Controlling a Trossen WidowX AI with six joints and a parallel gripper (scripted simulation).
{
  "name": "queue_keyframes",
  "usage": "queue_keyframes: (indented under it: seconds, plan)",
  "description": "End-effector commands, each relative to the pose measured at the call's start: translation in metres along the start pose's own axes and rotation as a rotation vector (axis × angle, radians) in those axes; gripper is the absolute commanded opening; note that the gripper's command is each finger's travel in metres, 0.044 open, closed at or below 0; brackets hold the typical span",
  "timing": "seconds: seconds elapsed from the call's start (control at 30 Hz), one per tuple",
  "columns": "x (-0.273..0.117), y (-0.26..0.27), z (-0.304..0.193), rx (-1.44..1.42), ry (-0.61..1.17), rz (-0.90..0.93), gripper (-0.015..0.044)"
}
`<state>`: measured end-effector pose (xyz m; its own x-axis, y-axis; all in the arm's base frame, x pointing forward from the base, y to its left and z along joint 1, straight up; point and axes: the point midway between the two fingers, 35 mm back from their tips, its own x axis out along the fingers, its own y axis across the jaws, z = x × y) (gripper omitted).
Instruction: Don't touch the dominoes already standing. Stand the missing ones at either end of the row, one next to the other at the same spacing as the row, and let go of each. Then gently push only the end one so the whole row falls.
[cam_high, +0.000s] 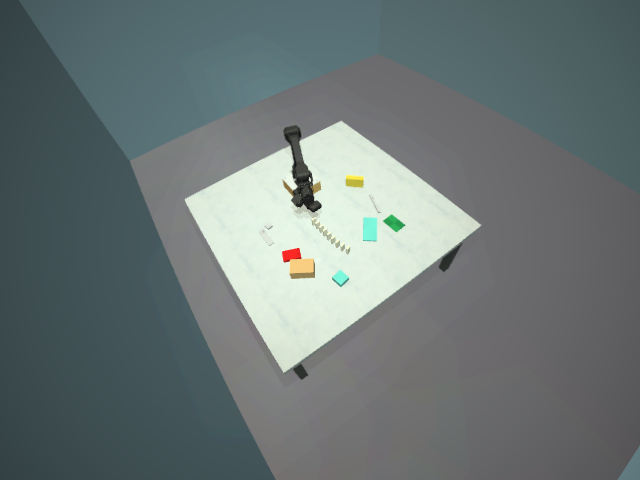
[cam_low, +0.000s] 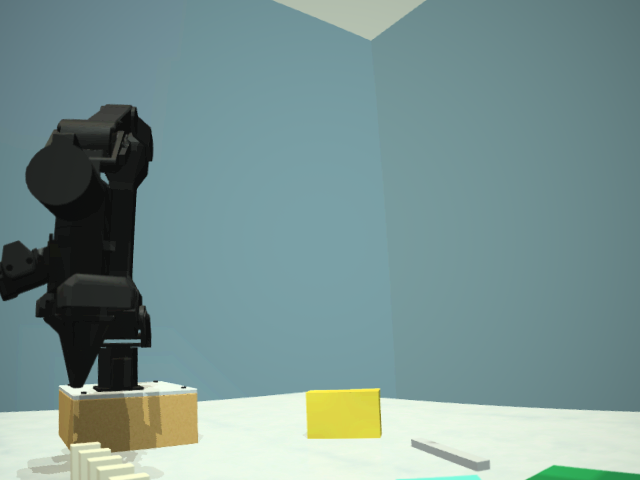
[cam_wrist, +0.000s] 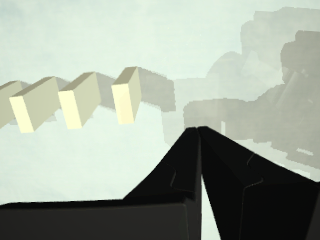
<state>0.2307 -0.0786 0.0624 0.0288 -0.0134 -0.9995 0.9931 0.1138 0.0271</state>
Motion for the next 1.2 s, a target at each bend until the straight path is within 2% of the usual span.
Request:
queue_keyframes:
  seconds: [0.0,1.07,1.17]
  plan:
    - [0.001,0.000,0.000,0.006,0.001,0.000,0.0000]
    - [0.001,0.000,0.000,0.006,0.001,0.000,0.0000]
    - [0.025,0.003,0.001,0.006,0.001,0.000,0.0000]
